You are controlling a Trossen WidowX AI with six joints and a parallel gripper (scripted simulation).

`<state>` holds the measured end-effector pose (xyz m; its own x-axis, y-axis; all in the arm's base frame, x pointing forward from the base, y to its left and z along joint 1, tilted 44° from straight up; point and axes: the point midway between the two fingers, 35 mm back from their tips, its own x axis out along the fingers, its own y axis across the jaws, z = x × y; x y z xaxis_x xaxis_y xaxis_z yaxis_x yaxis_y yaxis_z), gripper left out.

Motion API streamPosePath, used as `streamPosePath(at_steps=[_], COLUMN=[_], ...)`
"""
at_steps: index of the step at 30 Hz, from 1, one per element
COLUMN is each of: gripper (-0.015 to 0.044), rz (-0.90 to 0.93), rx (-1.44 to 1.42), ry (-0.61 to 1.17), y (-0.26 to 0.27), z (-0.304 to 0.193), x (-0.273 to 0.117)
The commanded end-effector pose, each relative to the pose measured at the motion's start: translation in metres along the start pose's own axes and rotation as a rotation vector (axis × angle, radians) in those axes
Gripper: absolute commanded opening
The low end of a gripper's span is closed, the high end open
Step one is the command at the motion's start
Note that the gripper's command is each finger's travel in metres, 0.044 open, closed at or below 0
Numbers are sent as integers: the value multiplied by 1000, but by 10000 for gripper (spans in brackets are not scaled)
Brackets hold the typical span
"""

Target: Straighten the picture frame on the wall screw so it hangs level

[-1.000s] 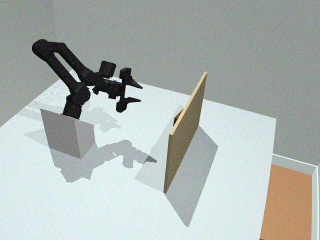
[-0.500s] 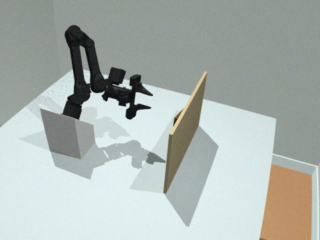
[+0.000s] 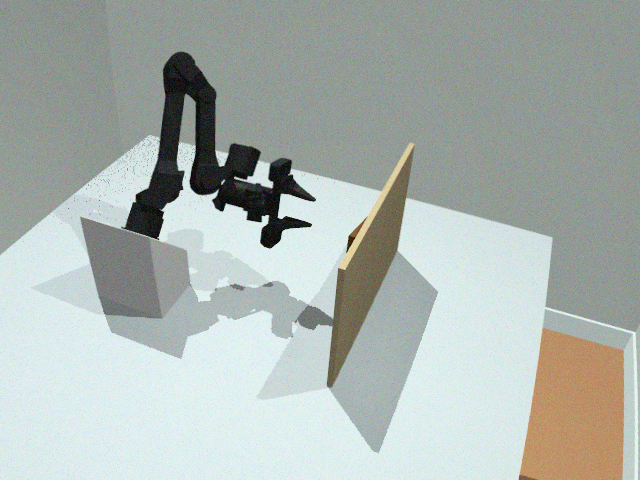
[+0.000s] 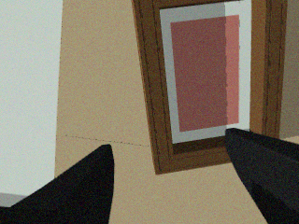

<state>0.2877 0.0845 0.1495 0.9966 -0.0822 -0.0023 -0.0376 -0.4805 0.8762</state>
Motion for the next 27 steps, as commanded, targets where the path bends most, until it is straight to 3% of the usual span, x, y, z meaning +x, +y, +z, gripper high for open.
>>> streamPosePath(at_steps=[1,7,27], gripper=[260,260,260], rz=[-1,2,2], rx=[-6,-6,-6], ry=[1,3,3], y=[-1,0,0], z=[-4,-2,-1], x=[18,77,79])
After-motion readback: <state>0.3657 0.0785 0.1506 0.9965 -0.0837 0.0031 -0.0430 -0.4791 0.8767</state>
